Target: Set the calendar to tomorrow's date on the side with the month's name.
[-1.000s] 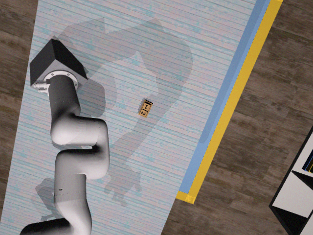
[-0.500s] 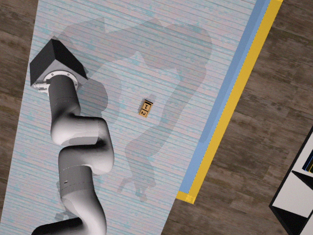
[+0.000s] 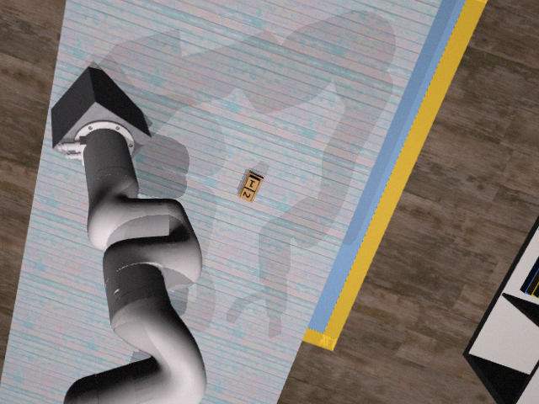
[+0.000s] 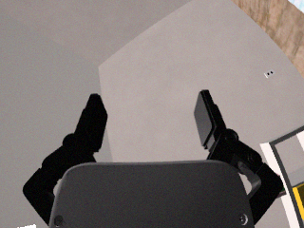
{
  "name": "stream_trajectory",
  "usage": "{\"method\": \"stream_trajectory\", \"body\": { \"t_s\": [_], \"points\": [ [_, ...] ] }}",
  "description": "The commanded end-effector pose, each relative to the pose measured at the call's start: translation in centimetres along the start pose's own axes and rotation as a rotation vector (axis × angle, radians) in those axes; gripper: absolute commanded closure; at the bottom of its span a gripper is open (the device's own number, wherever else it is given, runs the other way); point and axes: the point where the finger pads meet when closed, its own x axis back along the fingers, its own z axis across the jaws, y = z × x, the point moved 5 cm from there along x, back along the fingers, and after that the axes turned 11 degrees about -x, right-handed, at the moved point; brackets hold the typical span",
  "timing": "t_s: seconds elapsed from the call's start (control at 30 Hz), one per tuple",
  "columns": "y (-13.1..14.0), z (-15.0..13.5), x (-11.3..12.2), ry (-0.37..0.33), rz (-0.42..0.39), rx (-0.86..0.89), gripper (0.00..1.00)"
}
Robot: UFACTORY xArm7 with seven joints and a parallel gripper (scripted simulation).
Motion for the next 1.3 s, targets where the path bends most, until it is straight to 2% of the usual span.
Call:
{"method": "stream_trajectory", "body": {
  "t_s": [0.0,0.1,0.13,0.17,0.23,0.27,0.33,0.4,0.47,0.53,0.57,0.67,0.7,0.8,0.83,0.93,0.97,1.0,1.07,1.1,1.13,1.2,1.23,1.27],
  "points": [
    [2.0,3.1,2.9,0.01,0.082,-0.138,0.0],
    [3.0,5.7,5.1,0.03,0.14,-0.234,0.0],
    [3.0,5.7,5.1,0.03,0.14,-0.234,0.0],
    [3.5,7.3,6.6,0.044,0.178,-0.291,0.0],
    [3.9,8.3,7.6,0.054,0.203,-0.327,0.0],
    [4.3,9.6,8.9,0.065,0.234,-0.37,0.0],
    [4.3,9.6,8.9,0.065,0.234,-0.37,0.0],
    [5.1,12.5,12.1,0.093,0.307,-0.463,0.0],
    [5.4,13.7,13.6,0.105,0.341,-0.502,0.0],
    [5.4,13.7,13.6,0.105,0.341,-0.502,0.0],
    [6.0,16.1,16.7,0.13,0.41,-0.576,0.0],
    [6.1,16.3,16.9,0.132,0.416,-0.582,0.0],
    [6.5,18.5,20.1,0.155,0.488,-0.649,0.0],
    [6.6,18.8,20.5,0.157,0.494,-0.655,0.0],
    [6.8,20.7,23.7,0.179,0.572,-0.72,0.0],
    [6.9,21.1,24.3,0.179,0.575,-0.722,0.0],
    [7.0,22.7,27.3,0.199,0.657,-0.782,0.0],
    [7.1,23.1,28.1,0.199,0.657,-0.782,0.0],
    [7.1,23.1,28.1,0.199,0.657,-0.782,0.0],
    [7.1,24.6,31.2,0.215,0.739,-0.836,0.0],
    [7.2,24.9,32.0,0.215,0.739,-0.836,0.0],
    [7.2,24.9,32.0,0.215,0.739,-0.836,0.0],
    [7.1,26.3,35.3,0.227,0.822,-0.884,0.0],
    [7.1,26.5,35.8,0.227,0.822,-0.884,0.0]
  ]
}}
